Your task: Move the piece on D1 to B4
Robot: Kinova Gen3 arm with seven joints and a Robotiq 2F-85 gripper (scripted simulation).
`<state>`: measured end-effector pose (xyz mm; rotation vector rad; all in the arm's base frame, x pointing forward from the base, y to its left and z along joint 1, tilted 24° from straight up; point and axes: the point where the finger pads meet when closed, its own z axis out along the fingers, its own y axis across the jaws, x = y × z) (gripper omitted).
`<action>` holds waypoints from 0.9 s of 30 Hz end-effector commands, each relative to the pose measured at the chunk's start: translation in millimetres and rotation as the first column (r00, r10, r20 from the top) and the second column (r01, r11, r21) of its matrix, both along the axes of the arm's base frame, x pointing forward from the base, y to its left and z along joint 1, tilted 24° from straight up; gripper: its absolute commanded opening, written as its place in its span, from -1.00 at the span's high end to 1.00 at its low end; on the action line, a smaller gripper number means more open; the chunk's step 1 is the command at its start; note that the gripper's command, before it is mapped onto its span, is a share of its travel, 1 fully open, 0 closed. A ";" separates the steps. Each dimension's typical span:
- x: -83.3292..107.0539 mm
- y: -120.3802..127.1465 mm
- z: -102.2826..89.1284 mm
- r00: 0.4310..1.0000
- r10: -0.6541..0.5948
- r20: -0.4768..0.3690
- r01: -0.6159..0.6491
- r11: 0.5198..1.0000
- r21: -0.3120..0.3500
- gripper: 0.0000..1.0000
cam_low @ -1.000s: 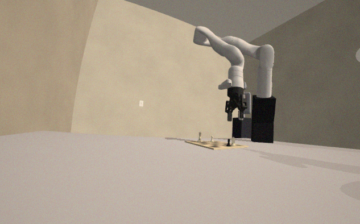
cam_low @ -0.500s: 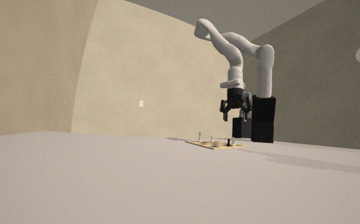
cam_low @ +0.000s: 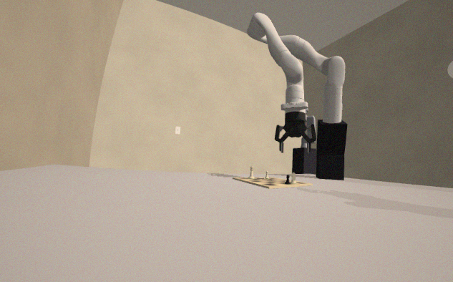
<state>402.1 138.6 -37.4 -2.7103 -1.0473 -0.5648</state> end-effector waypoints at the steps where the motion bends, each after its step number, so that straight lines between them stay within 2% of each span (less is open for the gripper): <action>1: 2.6 2.7 5.0 0.999 0.033 0.019 -0.032 0.999 -0.015 -1.00; 10: 1.5 0.9 4.4 0.991 0.127 0.041 -0.125 0.991 -0.050 -1.00; 23: 1.2 0.4 4.3 0.988 0.149 0.045 -0.146 0.987 -0.059 -1.00; 24: 1.2 0.4 4.3 0.988 0.149 0.045 -0.146 0.987 -0.059 0.23; 27: 1.2 0.4 4.3 0.988 0.149 0.045 -0.146 0.987 -0.059 0.23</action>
